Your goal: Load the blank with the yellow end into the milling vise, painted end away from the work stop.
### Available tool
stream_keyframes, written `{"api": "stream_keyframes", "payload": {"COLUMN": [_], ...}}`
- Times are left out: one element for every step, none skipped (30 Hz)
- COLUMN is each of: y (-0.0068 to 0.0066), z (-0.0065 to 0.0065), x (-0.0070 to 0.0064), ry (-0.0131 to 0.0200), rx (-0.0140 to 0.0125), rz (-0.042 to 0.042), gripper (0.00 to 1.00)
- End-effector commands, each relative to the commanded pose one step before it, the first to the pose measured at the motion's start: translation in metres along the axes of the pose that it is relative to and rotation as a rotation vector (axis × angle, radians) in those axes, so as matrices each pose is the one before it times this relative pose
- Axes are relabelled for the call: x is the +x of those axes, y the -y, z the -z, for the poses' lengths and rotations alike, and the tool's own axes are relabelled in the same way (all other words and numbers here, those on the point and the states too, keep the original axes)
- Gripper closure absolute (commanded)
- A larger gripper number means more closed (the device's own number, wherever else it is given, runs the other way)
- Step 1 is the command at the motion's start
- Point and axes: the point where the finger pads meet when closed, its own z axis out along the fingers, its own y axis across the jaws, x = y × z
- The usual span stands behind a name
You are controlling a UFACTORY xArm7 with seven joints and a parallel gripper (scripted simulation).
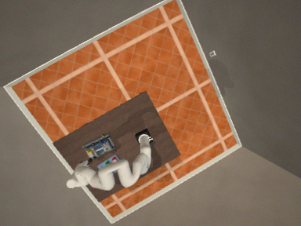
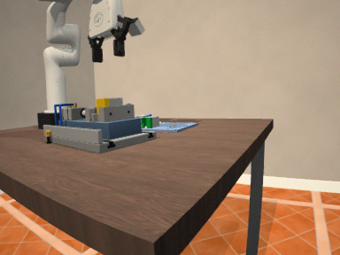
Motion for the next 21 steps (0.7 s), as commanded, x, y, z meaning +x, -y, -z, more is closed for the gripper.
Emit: {"api": "stream_keyframes", "payload": {"y": [-0.0006,0.0,0.0,0.0,0.0,-0.00041,0.00004,0.00004,0.00004,0.00004,0.00004,0.00004,0.00004,0.00004,0.00004,0.0,0.0,0.0,0.0,0.0,0.0], "z": [0.01386,0.0,0.0,0.0,0.0,-0.00235,-0.00075,-0.00075,-0.00075,-0.00075,-0.00075,-0.00075,-0.00075,-0.00075,-0.00075,0.0,0.0,0.0,0.0,0.0,0.0], "x": [-0.00028,0.0,0.0,0.0,0.0,0.0,0.0,0.0,0.0,0.0,0.0,0.0,0.0,0.0,0.0,0.0,0.0,0.0,0.0,0.0,0.0], "ry": [0.00066,0.0,0.0,0.0,0.0,0.00047,-0.00005,-0.00005,-0.00005,-0.00005,-0.00005,-0.00005,-0.00005,-0.00005,-0.00005,0.0,0.0,0.0,0.0,0.0,0.0], "rx": [-0.00243,0.0,0.0,0.0,0.0,-0.00197,0.00021,0.00021,0.00021,0.00021,0.00021,0.00021,0.00021,0.00021,0.00021,0.0,0.0,0.0,0.0,0.0,0.0], "rz": [-0.00019,0.0,0.0,0.0,0.0,0.00009,-0.00001,-0.00001,-0.00001,-0.00001,-0.00001,-0.00001,-0.00001,-0.00001,-0.00001,0.0,0.0,0.0,0.0,0.0,0.0], "gripper": [0.0,0.0,0.0,0.0,0.0,0.0,0.0,0.0,0.0,0.0,0.0,0.0,0.0,0.0,0.0,0.0,0.0,0.0,0.0,0.0,0.0]}}
